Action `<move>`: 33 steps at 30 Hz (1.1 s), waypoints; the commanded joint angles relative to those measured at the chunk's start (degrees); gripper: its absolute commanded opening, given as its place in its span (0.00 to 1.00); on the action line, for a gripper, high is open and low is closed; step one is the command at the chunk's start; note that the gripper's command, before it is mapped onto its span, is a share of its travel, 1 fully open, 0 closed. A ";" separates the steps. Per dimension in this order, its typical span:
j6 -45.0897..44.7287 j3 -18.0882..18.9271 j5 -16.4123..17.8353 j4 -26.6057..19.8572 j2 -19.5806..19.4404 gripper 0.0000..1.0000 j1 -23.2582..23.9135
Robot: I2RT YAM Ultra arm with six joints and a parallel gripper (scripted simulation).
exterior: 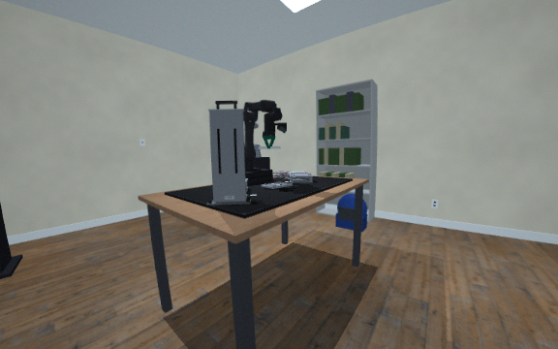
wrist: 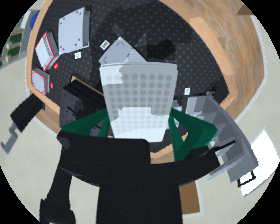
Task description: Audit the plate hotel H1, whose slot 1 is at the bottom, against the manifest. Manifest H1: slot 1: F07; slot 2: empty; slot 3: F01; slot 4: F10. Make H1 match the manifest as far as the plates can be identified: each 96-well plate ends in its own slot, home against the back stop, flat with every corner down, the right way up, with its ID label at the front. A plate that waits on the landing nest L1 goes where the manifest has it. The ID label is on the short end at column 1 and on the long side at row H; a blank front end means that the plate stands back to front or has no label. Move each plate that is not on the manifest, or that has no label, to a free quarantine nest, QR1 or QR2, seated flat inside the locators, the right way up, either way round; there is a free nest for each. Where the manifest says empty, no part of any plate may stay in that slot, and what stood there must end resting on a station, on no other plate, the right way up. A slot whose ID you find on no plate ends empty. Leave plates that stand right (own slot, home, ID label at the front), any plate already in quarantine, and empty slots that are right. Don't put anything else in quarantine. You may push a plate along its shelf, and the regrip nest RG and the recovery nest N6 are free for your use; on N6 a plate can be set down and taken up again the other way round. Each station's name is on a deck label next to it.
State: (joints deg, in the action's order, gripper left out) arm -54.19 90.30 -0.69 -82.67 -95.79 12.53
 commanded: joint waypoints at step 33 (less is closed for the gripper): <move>-24.70 -3.04 -0.42 0.49 3.52 0.86 -12.27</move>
State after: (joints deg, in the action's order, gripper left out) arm -77.03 87.02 -1.15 -82.26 -93.19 0.27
